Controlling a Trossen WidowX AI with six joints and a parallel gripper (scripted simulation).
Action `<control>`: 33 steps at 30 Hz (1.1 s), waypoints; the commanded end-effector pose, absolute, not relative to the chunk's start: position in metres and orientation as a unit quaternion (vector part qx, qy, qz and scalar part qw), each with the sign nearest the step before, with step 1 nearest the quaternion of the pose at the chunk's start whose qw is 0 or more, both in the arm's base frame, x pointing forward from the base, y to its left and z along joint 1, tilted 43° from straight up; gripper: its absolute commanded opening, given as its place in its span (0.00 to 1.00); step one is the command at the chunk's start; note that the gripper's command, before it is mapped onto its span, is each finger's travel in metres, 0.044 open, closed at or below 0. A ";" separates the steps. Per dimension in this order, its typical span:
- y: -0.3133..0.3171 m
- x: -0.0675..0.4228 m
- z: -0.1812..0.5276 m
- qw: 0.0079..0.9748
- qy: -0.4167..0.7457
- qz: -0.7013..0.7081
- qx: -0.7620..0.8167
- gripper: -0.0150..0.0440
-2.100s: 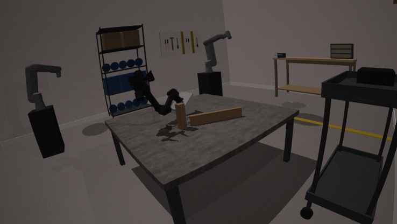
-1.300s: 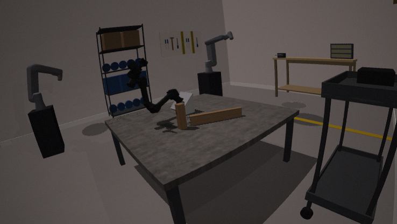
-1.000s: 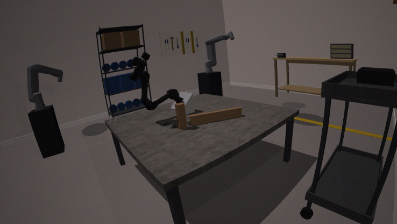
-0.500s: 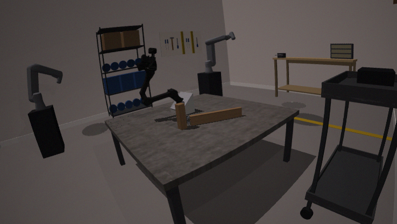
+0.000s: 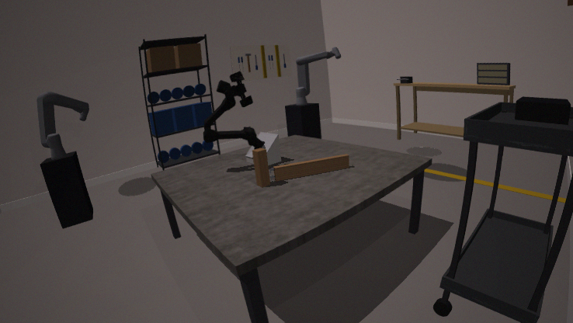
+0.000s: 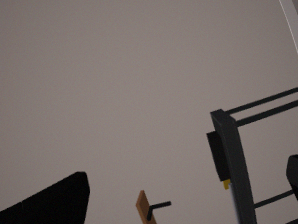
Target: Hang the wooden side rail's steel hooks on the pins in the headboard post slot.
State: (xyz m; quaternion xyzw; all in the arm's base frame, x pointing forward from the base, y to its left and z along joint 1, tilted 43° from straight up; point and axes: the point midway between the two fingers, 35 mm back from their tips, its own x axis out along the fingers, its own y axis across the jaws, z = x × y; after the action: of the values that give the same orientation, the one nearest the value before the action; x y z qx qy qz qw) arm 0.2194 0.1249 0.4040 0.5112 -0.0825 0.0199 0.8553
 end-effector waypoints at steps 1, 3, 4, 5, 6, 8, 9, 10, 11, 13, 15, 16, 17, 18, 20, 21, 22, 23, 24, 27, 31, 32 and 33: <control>0.122 0.241 0.371 0.816 -0.076 -0.019 0.572 1.00; 0.118 0.249 0.358 0.792 -0.078 -0.039 0.604 1.00; 0.115 0.253 0.351 0.780 -0.079 -0.049 0.619 1.00; 0.112 0.257 0.344 0.767 -0.081 -0.059 0.634 1.00; 0.109 0.261 0.337 0.753 -0.084 -0.069 0.649 1.00; 0.102 0.269 0.323 0.724 -0.091 -0.089 0.678 1.00; 0.098 0.272 0.316 0.709 -0.095 -0.099 0.691 1.00; 0.094 0.275 0.308 0.694 -0.100 -0.109 0.705 1.00; 0.089 0.278 0.301 0.678 -0.106 -0.119 0.718 1.00; 0.080 0.284 0.287 0.645 -0.118 -0.138 0.743 1.00; 0.070 0.288 0.273 0.610 -0.133 -0.157 0.766 1.00; 0.065 0.290 0.266 0.592 -0.141 -0.166 0.776 1.00; 0.059 0.292 0.259 0.573 -0.150 -0.175 0.787 1.00; 0.053 0.294 0.251 0.554 -0.159 -0.183 0.796 1.00; 0.042 0.296 0.237 0.516 -0.179 -0.199 0.814 1.00; 0.036 0.296 0.230 0.496 -0.190 -0.206 0.822 1.00; 0.029 0.297 0.223 0.476 -0.201 -0.213 0.829 1.00; 0.023 0.297 0.216 0.455 -0.213 -0.220 0.836 1.00; 0.017 0.297 0.210 0.435 -0.225 -0.226 0.842 1.00; -0.003 0.295 0.189 0.372 -0.264 -0.242 0.856 1.00; -0.029 0.288 0.163 0.286 -0.321 -0.256 0.866 1.00; -0.035 0.285 0.157 0.265 -0.336 -0.258 0.866 1.00; -0.041 0.283 0.152 0.247 -0.349 -0.259 0.866 1.00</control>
State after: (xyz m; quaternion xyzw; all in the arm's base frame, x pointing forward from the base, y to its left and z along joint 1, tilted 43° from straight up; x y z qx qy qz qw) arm 0.2891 -0.0263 0.1678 0.8673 -0.3150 -0.2523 0.2913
